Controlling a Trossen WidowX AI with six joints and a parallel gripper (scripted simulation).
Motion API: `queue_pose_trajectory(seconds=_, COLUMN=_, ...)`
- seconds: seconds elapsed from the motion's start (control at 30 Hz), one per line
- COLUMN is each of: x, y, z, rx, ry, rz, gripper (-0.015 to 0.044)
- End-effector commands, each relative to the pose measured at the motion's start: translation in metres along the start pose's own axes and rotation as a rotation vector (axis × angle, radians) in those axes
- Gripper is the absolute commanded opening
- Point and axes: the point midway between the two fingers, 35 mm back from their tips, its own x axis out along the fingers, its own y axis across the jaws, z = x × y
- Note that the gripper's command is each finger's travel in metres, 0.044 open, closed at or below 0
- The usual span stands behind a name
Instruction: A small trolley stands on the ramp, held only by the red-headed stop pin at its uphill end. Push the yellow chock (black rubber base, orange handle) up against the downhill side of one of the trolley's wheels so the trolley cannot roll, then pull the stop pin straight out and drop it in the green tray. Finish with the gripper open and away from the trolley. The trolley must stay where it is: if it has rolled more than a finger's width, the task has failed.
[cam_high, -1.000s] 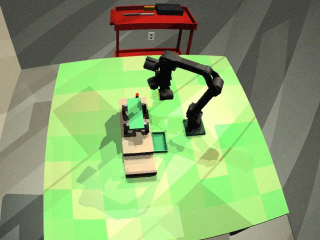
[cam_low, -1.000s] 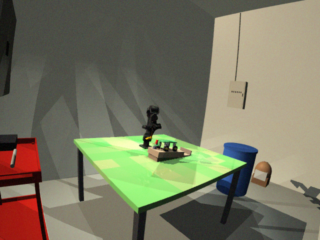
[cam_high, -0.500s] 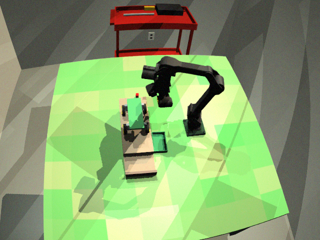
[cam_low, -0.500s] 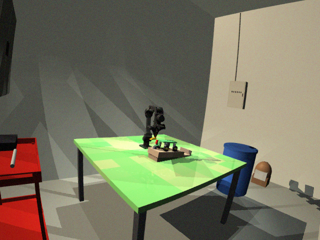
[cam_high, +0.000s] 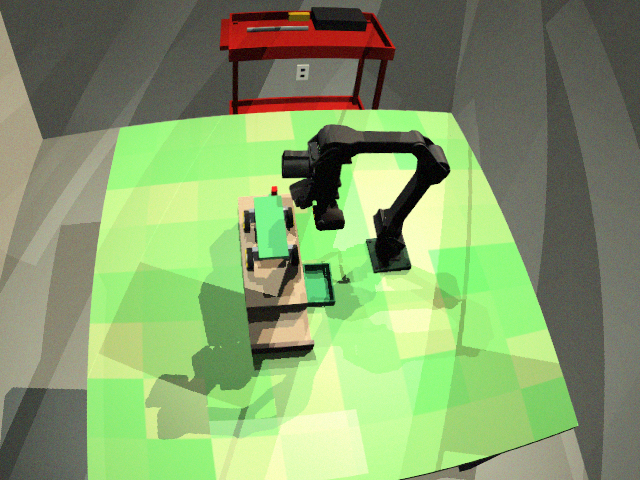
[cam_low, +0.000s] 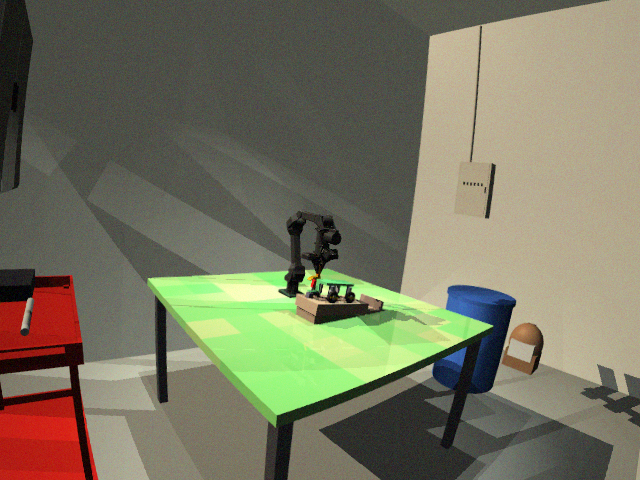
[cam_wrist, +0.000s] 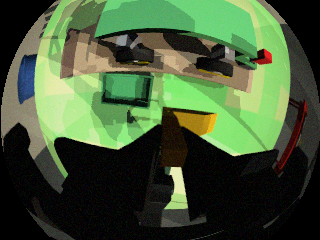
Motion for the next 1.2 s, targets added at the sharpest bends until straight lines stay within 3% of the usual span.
queue_pose_trajectory(seconds=0.0, x=0.001, y=0.009, z=0.003, rx=0.0, ry=-0.002, rz=-0.002, gripper=0.0)
queue_pose_trajectory(seconds=1.17, x=0.01, y=0.133, z=0.029, rx=0.001, ry=-0.004, rz=0.008, gripper=0.0)
